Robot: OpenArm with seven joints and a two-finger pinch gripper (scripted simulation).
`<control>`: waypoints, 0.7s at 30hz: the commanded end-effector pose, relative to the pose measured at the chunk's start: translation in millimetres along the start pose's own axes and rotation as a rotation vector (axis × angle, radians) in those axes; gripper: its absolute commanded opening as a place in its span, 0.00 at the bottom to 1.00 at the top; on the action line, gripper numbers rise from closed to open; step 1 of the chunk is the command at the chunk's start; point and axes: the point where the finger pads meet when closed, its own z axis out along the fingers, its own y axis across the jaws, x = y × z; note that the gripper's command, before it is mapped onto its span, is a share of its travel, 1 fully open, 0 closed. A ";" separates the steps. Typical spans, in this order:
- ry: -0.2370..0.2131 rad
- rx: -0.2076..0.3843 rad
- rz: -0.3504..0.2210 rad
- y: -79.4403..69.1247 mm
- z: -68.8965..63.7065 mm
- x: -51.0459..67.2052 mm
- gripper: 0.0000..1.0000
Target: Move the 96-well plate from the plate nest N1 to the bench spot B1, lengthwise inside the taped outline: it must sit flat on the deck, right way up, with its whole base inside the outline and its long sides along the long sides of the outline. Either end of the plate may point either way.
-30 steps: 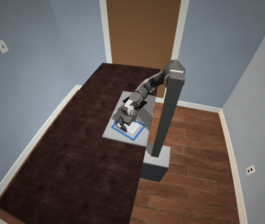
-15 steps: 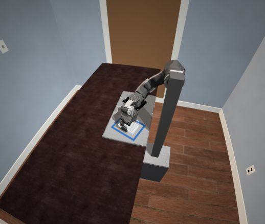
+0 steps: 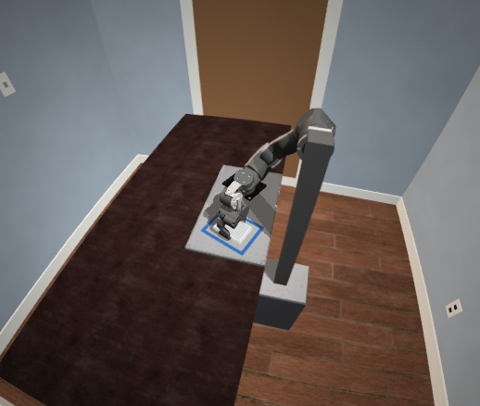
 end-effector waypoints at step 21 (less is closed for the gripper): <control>-0.001 -0.002 -0.001 0.6 -0.6 -0.3 0.40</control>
